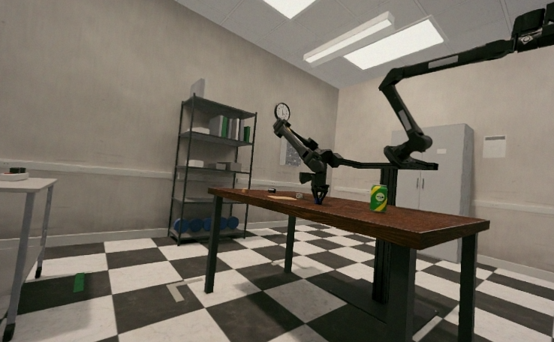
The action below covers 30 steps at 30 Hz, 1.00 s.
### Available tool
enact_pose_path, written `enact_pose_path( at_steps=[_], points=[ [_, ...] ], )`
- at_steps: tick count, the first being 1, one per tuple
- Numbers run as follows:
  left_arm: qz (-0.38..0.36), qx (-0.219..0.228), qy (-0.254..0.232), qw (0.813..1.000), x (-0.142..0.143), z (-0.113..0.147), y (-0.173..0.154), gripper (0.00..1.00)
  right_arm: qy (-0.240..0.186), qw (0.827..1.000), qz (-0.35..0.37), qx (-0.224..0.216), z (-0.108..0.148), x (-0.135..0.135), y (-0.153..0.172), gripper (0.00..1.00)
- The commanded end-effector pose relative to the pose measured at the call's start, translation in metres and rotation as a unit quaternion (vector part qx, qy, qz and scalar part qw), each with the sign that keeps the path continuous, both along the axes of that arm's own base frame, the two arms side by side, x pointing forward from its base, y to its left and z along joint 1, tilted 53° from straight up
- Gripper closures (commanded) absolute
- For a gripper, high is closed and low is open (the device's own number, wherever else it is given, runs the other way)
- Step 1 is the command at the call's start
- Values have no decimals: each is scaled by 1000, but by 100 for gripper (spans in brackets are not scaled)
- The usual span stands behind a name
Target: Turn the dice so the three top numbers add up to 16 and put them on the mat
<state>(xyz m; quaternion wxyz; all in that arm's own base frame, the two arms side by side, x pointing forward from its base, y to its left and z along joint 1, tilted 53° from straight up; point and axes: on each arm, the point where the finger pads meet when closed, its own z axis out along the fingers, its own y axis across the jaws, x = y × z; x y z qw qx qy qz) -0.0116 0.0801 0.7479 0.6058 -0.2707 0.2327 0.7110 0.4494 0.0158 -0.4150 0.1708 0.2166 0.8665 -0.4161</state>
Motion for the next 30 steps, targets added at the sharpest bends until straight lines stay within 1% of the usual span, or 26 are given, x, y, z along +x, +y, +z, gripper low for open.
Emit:
enact_pose_path(
  at_steps=[1,10,12,14,18,19,21,22,26,30],
  points=[
    [3,34,4,999,4,23,-29,0,-11,1000,3,4,2,13,5,74],
    [3,34,4,999,4,23,-29,0,-11,1000,4,4,4,13,8,74],
    [3,34,4,999,4,23,-29,0,-14,1000,11,5,13,14,21,74],
    [3,34,4,999,4,23,-29,0,-7,1000,11,3,16,5,24,74],
    [3,34,4,999,4,23,-29,0,-9,1000,11,4,30,3,44,74],
    [3,34,4,999,4,23,-29,0,-12,1000,11,6,35,6,51,74],
    [3,34,4,999,4,23,-29,0,-12,1000,11,6,35,6,51,74],
    [3,34,4,999,4,23,-29,0,-22,1000,11,11,41,15,63,74],
    [3,34,4,999,4,23,-29,0,-19,1000,10,10,58,8,85,74],
    [3,34,4,999,4,23,-29,0,-24,1000,11,13,70,10,103,74]
  ],
)
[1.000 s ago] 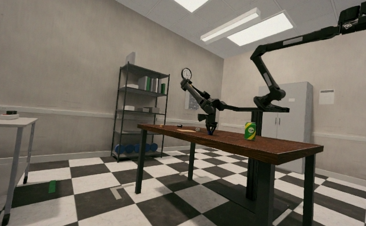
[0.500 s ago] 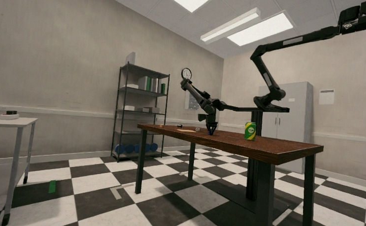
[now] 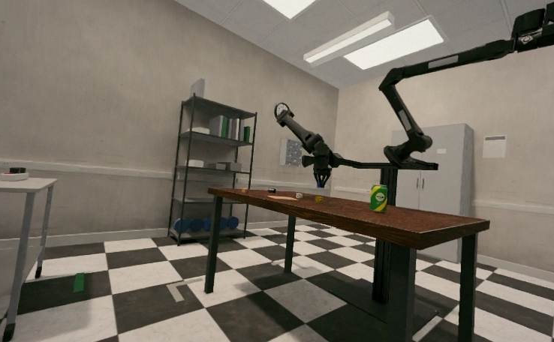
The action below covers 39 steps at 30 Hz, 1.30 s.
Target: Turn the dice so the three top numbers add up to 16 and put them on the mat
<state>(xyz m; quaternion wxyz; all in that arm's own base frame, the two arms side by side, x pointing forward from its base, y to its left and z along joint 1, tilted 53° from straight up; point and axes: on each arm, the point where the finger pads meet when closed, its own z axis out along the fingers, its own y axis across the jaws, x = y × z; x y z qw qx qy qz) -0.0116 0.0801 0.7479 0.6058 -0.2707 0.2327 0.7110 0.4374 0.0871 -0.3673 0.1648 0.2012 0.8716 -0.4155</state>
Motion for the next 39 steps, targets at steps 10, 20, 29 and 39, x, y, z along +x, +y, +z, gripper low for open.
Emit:
enact_pose_path(
  at_steps=[10,20,29,39],
  points=[
    [3,34,4,999,4,23,-29,0,-19,1000,-1,1,10,0,21,74],
    [3,34,4,999,4,23,-29,0,30,999,26,0,57,22,-16,74],
    [3,34,4,999,4,23,-29,0,154,981,120,-16,136,21,-74,74],
    [3,34,4,999,4,23,-29,0,244,951,188,-35,193,3,-121,74]
  ],
)
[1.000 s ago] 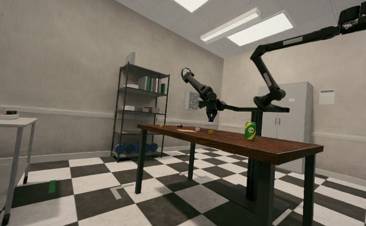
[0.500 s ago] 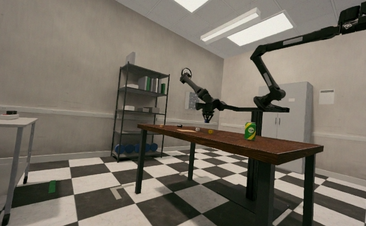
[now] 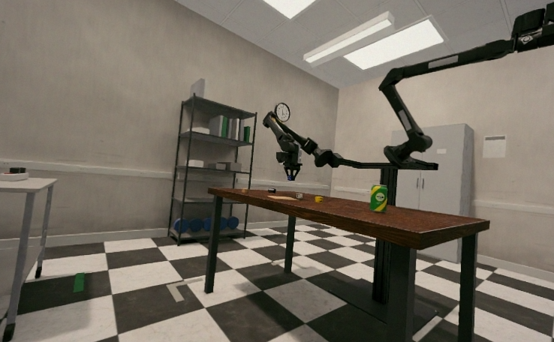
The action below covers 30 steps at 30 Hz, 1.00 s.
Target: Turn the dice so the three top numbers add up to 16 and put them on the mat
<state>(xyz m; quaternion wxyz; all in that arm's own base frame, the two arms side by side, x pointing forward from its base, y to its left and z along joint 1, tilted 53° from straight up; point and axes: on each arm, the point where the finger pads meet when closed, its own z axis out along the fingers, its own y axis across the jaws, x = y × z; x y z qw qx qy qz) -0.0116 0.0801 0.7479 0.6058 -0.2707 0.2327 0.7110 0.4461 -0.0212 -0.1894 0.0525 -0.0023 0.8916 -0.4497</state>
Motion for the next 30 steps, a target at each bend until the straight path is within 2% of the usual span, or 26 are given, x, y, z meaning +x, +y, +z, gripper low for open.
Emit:
enact_pose_path(
  at_steps=[1,3,6,9,10,13,24,28,30],
  points=[
    [3,34,4,999,4,23,-29,0,56,997,59,1,15,-6,-13,74],
    [3,34,4,999,4,23,-29,0,56,997,59,1,15,-6,-13,74],
    [3,34,4,999,4,23,-29,0,86,993,80,-6,32,-14,-28,74],
    [3,34,4,999,4,23,-29,0,95,992,87,-7,37,-17,-32,74],
    [3,34,4,999,4,23,-29,0,95,990,105,-9,37,-15,-16,74],
    [3,34,4,999,4,23,-29,0,95,990,107,-9,37,-15,-14,74],
    [3,34,4,999,4,23,-29,0,94,991,99,-9,37,-14,-22,74],
    [3,34,4,999,4,23,-29,0,112,990,87,-10,22,-26,-38,74],
    [3,34,4,999,4,23,-29,0,110,990,87,-10,20,-23,-41,74]
  ],
)
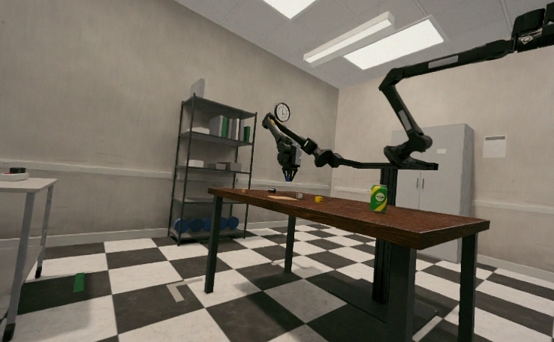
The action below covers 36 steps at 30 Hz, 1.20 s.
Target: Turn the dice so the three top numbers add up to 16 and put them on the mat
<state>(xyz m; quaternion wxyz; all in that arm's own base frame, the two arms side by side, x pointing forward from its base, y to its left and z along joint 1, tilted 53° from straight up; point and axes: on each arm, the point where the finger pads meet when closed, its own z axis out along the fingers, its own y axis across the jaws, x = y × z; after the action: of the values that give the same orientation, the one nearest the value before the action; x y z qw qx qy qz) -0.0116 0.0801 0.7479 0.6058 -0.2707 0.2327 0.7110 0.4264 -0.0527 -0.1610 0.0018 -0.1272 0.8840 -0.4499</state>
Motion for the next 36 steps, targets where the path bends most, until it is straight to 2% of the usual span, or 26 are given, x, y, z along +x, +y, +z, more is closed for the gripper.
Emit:
enact_pose_path(
  at_steps=[1,21,24,25,30,36],
  points=[
    [3,34,4,999,4,23,-29,0,9,1000,-2,-1,-10,-4,-12,74],
    [3,34,4,999,4,23,-29,0,5,1000,-2,1,-55,9,-72,74],
    [3,34,4,999,4,23,-29,0,5,1000,-1,1,-56,9,-73,74],
    [3,34,4,999,4,23,-29,0,2,1000,19,0,-54,15,-57,74],
    [3,34,4,999,4,23,-29,0,6,1000,8,0,-60,10,-69,74],
    [3,34,4,999,4,23,-29,0,10,1000,8,-1,-60,9,-69,74]
  ],
)
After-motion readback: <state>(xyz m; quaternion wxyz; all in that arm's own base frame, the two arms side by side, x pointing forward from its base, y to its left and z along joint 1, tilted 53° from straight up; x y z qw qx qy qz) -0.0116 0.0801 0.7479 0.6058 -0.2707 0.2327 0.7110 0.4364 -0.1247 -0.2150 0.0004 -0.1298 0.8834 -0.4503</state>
